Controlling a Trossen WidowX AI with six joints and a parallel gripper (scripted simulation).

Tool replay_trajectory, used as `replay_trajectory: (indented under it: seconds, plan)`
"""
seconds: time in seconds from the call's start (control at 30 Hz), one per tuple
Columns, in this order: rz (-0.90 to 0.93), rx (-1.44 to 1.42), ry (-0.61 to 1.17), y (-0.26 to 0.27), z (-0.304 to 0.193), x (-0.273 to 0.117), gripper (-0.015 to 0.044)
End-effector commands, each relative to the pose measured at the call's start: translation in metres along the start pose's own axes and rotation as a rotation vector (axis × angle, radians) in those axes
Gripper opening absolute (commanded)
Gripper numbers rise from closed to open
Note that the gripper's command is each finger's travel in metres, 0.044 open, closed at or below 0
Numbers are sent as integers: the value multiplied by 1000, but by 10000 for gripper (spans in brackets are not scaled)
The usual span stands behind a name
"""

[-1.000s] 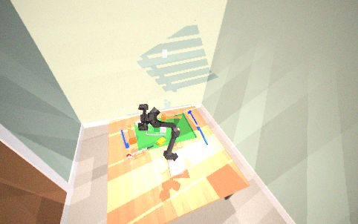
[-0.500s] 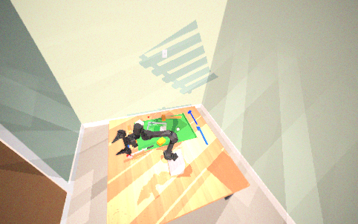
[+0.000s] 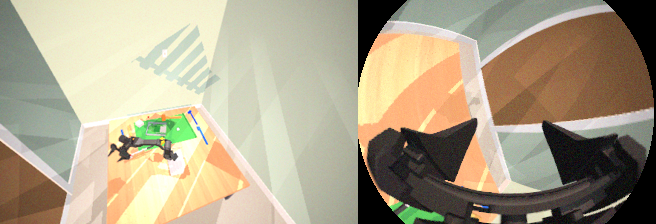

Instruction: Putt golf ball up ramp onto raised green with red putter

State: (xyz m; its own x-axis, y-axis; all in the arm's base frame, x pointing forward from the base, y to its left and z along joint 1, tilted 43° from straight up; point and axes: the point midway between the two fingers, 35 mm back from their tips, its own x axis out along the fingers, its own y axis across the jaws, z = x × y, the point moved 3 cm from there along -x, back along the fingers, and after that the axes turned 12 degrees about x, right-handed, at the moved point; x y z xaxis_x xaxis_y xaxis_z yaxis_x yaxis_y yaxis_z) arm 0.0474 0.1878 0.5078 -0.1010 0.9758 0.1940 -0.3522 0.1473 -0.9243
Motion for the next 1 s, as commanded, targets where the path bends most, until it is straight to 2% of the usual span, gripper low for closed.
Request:
replay_trajectory:
  seconds: [0.0,0.27,0.53,0.8,0.97]
  plan:
    - [90,78,143,25,-55,6,440]
    - [239,311,444,79,-166,-24,440]
    - [308,655,694,142,-246,-99,440]
    - [244,1093,841,207,-272,-188,440]
    - [215,1172,852,218,-270,-202,440]
